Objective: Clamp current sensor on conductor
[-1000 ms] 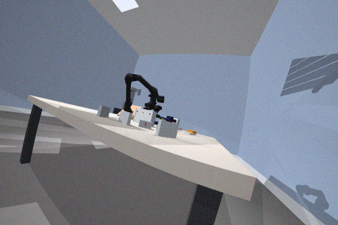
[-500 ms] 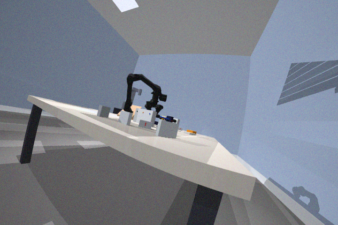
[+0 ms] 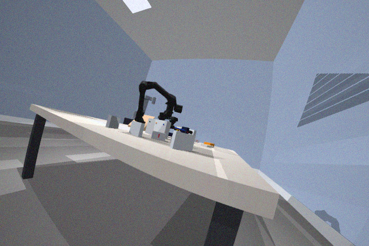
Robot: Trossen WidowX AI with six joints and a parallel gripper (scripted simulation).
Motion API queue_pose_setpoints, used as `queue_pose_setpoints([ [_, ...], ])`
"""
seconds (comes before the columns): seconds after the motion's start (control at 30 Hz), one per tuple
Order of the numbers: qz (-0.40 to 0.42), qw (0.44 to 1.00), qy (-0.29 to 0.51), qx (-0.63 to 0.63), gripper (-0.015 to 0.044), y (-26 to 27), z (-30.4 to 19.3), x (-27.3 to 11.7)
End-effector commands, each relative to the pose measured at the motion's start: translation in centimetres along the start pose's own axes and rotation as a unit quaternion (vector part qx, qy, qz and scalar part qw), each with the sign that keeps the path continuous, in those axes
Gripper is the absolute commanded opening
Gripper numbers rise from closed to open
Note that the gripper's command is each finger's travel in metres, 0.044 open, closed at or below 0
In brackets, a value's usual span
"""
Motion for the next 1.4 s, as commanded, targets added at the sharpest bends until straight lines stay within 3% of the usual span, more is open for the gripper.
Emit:
queue_pose_setpoints([
  [0.0, -0.004, 1.000, -0.001, -0.003, 0.0440, -0.07, 0.01, 0.79],
  [0.23, -0.017, 1.000, 0.001, -0.003, 0.0440, 0.12, 0.07, 1.39],
  [1.0, -0.007, 1.000, 0.000, 0.000, 0.0287, 0.06, 0.05, 1.09],
  [1.37, -0.007, 1.000, 0.000, 0.000, 0.0000, 0.06, 0.05, 1.09],
])
Point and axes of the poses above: the point midway between the two fingers, 35 mm back from their tips, its own x axis out along the fingers, its own y axis across the jaws, z = x × y, the point moved 8 cm from there along -x, back along the fingers, and after that the axes turned 11 degrees about -x, right-handed, at the moved point
